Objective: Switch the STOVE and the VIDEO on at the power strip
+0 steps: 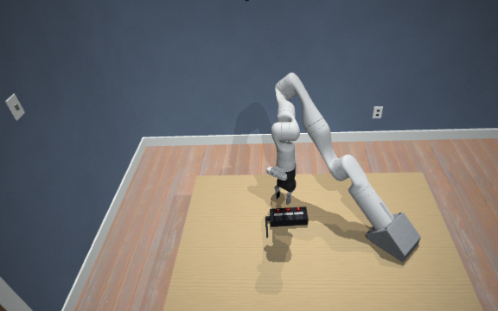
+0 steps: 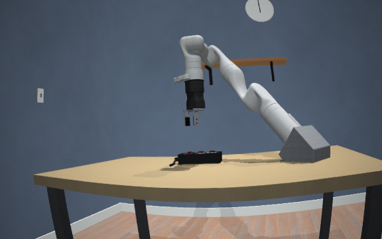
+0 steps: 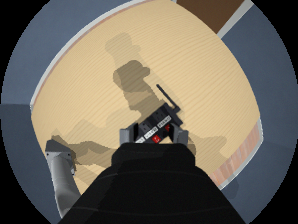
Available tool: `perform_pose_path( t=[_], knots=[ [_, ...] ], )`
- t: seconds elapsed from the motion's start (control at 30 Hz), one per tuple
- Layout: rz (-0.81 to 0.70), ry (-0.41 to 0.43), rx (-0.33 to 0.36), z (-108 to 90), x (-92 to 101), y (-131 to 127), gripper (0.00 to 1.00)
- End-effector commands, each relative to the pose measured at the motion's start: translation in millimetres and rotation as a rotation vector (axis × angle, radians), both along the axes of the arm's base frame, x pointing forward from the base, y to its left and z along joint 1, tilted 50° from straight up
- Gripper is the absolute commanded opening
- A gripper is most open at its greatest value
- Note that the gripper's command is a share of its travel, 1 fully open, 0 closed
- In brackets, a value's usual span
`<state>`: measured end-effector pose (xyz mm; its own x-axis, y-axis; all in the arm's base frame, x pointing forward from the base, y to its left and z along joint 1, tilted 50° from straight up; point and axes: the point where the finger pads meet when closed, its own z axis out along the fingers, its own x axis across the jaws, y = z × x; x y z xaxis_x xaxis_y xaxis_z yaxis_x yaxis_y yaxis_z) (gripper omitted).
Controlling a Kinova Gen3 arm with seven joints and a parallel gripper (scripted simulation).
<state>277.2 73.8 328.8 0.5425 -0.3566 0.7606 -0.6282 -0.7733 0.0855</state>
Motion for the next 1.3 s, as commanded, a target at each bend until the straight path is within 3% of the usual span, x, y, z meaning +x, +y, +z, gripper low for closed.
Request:
perform_pose_path(
  t=[0.0, 0.37, 0.43, 1.27],
  knots=[
    [-0.032, -0.027, 0.027, 0.5, 0.8, -1.2, 1.0],
    [-0.223, -0.183, 0.194, 3.1, 4.9, -8.5, 1.0],
    [-0.223, -0.183, 0.194, 3.1, 4.9, -8.5, 1.0],
    [-0.705, -0.576, 0.615, 6.7, 7.1, -31.9, 1.0]
  ],
)
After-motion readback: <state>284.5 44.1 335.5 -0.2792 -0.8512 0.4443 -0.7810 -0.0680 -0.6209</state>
